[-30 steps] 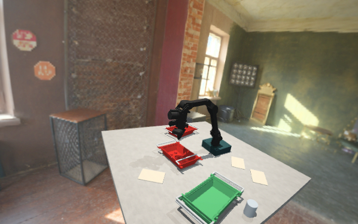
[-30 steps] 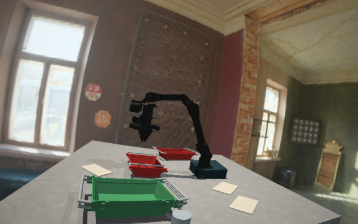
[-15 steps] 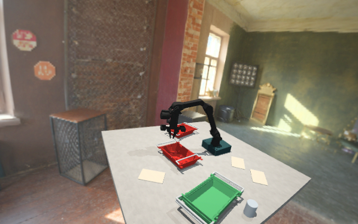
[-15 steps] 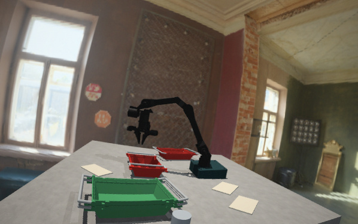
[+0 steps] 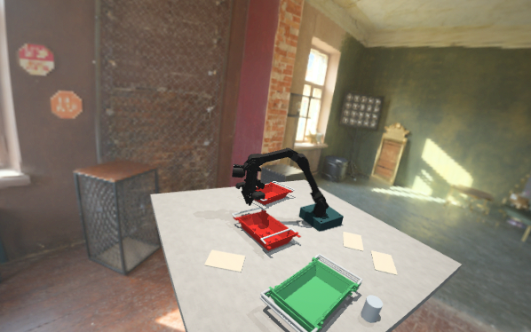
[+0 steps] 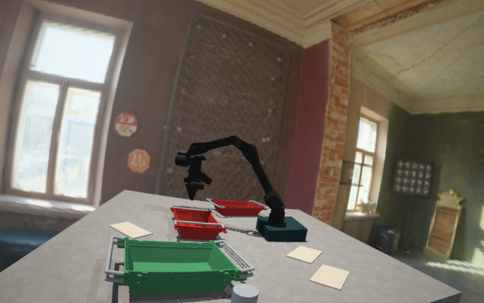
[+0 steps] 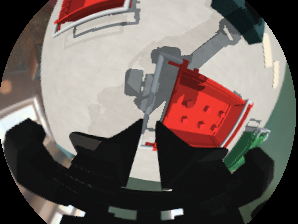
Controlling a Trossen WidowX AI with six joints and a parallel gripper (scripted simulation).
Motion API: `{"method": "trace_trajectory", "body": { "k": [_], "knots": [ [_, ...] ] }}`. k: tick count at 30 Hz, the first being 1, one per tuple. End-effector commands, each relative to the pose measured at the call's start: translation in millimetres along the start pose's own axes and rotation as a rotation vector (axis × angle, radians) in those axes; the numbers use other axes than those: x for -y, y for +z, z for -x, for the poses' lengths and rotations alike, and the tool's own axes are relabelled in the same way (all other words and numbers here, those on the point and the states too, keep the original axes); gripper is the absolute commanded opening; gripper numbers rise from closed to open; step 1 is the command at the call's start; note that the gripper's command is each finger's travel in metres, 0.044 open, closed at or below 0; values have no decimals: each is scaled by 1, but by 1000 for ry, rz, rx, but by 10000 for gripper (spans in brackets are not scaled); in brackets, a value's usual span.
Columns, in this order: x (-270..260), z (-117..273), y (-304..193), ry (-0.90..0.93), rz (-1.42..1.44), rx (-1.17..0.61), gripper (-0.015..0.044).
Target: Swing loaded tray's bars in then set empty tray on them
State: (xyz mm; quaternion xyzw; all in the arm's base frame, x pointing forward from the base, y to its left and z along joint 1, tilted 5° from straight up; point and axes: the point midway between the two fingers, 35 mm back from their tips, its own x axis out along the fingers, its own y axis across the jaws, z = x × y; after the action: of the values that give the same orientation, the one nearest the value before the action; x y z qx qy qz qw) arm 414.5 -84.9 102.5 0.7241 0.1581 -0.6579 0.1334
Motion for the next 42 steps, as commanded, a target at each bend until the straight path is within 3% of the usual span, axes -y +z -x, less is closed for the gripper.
{"method": "trace_trajectory", "body": {
  "k": [1,8,23,42],
  "knots": [
    [-4,-5,1,-8,-83,-3,86],
    [-4,-9,0,-8,-83,-3,86],
    [-3,-65,0,-9,-83,-3,86],
    [30,-30,-2,-12,-83,-3,86]
  ]
}}
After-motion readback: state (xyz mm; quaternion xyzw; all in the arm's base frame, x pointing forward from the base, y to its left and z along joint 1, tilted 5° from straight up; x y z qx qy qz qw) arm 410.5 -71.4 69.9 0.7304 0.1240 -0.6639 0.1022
